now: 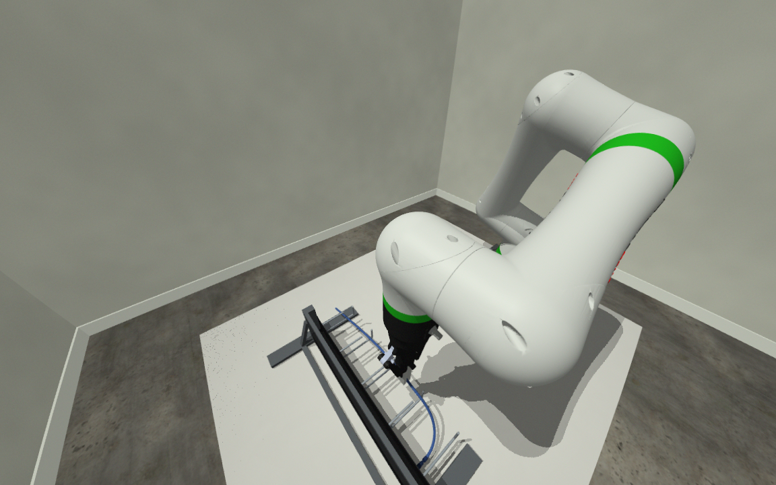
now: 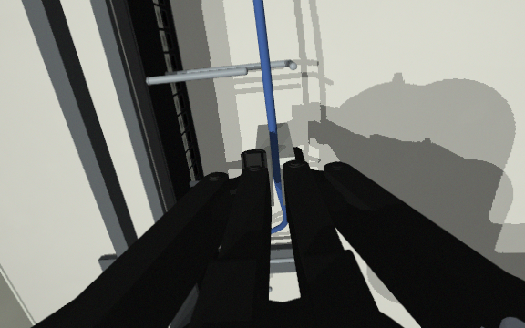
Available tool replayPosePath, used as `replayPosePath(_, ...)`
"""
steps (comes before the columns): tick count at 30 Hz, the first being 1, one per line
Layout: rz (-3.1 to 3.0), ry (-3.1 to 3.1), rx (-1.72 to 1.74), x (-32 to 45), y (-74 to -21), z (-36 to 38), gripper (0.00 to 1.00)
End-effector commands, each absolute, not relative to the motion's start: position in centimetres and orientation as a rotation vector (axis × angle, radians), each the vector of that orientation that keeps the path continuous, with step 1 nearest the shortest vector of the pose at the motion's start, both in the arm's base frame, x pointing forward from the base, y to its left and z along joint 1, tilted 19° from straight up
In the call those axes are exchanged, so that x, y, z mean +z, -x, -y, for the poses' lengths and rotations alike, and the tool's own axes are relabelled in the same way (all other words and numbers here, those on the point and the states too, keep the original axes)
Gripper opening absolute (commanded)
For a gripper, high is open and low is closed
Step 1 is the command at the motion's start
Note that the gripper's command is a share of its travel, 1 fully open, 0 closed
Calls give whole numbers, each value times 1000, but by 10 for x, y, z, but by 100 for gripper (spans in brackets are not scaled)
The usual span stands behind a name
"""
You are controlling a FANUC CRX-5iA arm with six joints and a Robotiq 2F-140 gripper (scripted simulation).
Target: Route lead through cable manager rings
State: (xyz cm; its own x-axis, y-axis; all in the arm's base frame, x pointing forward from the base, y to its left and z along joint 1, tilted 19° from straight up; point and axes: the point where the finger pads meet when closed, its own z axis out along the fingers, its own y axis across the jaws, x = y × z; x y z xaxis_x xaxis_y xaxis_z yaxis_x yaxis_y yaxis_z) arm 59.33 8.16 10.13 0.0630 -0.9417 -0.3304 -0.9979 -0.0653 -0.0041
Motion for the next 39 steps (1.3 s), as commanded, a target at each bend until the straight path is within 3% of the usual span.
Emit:
replayPosePath(1,-1973,2107,353,98,-594,-83,0)
replayPosePath(39,-1973,2107,353,66,-593,-94,0)
